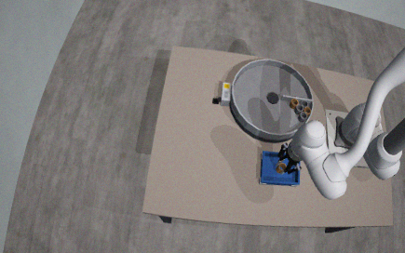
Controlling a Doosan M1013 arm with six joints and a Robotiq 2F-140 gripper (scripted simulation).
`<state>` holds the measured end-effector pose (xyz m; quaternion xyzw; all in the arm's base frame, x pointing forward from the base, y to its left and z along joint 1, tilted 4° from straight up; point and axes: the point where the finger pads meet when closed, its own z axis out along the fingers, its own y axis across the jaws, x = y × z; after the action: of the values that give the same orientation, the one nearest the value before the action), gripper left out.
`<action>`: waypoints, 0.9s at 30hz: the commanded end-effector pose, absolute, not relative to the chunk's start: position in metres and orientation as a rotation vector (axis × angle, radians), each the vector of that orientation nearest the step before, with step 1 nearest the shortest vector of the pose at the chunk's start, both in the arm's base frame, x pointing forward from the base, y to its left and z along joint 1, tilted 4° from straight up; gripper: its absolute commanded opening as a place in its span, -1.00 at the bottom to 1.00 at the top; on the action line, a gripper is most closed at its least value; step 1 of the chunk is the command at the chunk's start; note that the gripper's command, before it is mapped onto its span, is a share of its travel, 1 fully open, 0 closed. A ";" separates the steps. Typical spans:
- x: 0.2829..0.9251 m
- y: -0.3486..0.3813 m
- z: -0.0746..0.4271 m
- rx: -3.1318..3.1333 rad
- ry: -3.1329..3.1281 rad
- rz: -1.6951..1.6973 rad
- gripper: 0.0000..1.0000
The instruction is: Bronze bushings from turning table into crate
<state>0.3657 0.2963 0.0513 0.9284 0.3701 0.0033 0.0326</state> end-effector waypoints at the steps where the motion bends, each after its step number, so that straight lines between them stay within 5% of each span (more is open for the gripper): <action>1: 0.364 0.291 0.041 2.850 1.136 0.001 -1.00; 27: 0.364 0.291 0.039 2.850 1.136 0.001 -1.00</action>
<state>0.3663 0.2959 0.0440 0.9282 0.3707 0.0034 0.0328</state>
